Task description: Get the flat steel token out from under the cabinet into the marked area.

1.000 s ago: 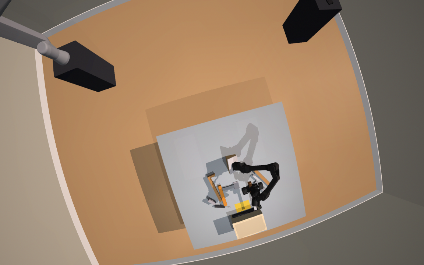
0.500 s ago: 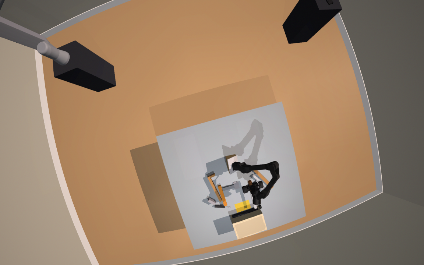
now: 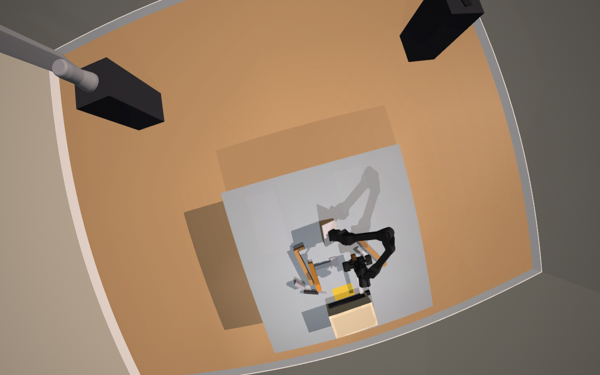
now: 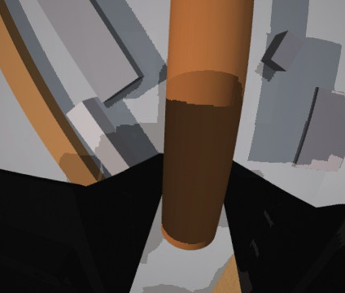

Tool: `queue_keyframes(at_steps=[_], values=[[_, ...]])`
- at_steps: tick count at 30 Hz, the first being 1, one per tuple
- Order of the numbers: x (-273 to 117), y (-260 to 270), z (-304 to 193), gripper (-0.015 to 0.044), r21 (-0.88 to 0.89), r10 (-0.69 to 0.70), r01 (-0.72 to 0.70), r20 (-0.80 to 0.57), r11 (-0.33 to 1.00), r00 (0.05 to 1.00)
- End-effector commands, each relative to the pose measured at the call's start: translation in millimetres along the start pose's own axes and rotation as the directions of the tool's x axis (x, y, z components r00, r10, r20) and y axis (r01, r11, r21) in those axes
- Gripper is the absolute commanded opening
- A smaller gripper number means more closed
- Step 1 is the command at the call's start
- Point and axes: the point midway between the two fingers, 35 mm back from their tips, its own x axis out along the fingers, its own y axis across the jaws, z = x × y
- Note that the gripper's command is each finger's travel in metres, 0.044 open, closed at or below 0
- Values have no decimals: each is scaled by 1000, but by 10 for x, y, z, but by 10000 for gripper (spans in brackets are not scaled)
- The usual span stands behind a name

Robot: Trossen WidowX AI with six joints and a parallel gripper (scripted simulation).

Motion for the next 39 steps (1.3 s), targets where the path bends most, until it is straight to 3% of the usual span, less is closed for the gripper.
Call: queue_keyframes(at_steps=[1,31,39], values=[[44,7,11,0,5,6,-6,9,1000,1000],[453,25,2,0,6,10,-10,9,1000,1000],[451,41,-24,200,-3,10,-10,-7,1000,1000]])
